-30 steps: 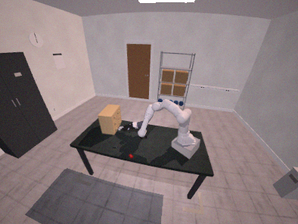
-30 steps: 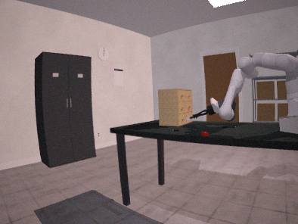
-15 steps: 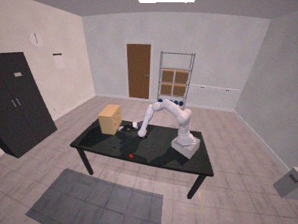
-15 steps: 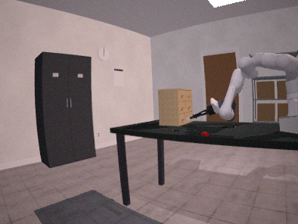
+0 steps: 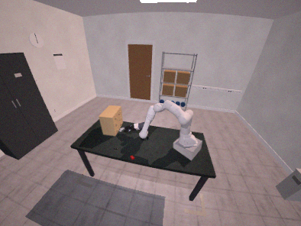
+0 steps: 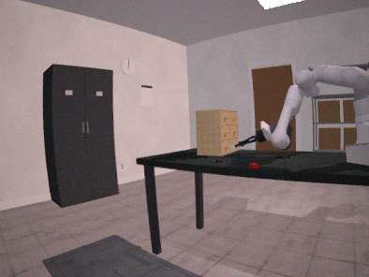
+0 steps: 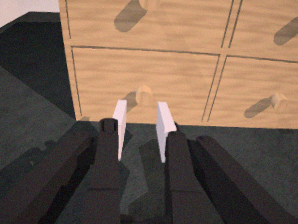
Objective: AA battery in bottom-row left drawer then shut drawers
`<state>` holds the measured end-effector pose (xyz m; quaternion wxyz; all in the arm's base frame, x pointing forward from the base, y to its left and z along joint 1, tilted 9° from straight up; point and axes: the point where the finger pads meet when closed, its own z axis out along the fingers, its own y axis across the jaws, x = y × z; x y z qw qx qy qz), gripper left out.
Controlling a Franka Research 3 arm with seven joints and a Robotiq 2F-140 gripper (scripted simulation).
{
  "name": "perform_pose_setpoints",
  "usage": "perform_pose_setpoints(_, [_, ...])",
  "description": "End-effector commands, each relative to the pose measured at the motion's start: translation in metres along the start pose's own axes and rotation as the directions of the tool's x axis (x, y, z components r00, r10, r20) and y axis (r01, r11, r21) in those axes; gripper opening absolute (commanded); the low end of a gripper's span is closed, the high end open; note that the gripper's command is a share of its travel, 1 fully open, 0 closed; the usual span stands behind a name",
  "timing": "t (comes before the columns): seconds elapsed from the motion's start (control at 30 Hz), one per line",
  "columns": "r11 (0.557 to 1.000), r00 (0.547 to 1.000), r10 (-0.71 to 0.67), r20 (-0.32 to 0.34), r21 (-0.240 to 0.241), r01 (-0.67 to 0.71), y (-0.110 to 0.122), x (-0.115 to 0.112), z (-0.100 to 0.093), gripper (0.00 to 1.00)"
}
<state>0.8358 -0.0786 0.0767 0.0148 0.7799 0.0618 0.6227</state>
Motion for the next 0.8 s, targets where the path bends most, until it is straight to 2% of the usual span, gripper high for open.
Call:
perform_pose_setpoints(0.0, [1.0,1.0,-0.003,0.0,0.0,0.003,-0.0005,-0.0003,0.0006,0.28])
perform_pose_setpoints(0.77, [1.0,1.0,-0.003,0.0,0.0,0.003,0.0017,-0.0004,0.0004,0.28])
